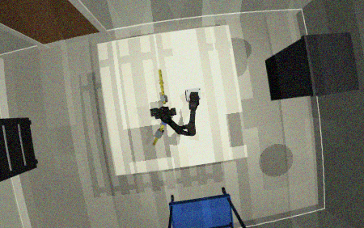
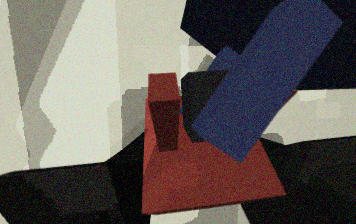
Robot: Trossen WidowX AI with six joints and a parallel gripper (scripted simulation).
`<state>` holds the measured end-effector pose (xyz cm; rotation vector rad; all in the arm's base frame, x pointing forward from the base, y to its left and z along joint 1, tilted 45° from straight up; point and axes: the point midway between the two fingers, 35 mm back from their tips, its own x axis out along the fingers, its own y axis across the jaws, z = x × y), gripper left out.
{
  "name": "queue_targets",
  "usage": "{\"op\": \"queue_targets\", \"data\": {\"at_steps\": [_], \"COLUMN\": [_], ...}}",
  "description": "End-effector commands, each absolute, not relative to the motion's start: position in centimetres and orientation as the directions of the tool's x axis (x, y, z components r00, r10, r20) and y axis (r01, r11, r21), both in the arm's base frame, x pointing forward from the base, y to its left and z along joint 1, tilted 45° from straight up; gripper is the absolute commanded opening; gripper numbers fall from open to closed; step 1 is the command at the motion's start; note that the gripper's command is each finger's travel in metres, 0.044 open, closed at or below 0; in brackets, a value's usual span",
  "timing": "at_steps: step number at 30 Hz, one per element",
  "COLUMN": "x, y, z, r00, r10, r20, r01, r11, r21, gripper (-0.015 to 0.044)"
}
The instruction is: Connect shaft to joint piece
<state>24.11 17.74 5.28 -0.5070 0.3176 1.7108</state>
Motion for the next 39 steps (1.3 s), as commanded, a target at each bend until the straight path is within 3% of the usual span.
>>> {"op": "queue_targets", "data": {"at_steps": [1, 33, 35, 39], "x": [24.11, 24.11, 24.11, 24.11], "y": [17.77, 17.77, 17.74, 17.74], "z": [5.32, 5.32, 5.29, 5.29], "r00": [-0.142, -0.142, -0.142, -0.142], "r10": [0.857, 0.857, 0.856, 0.856], "r20": [-0.495, -0.495, -0.497, -0.497], "r01": [-0.978, -0.978, -0.977, -0.977], "r11": [-0.199, -0.199, -0.201, -0.201], "r21": [-0.064, -0.064, -0.067, -0.067], "gripper": [0.0182, 0.0182, 0.0147, 0.0147]}}
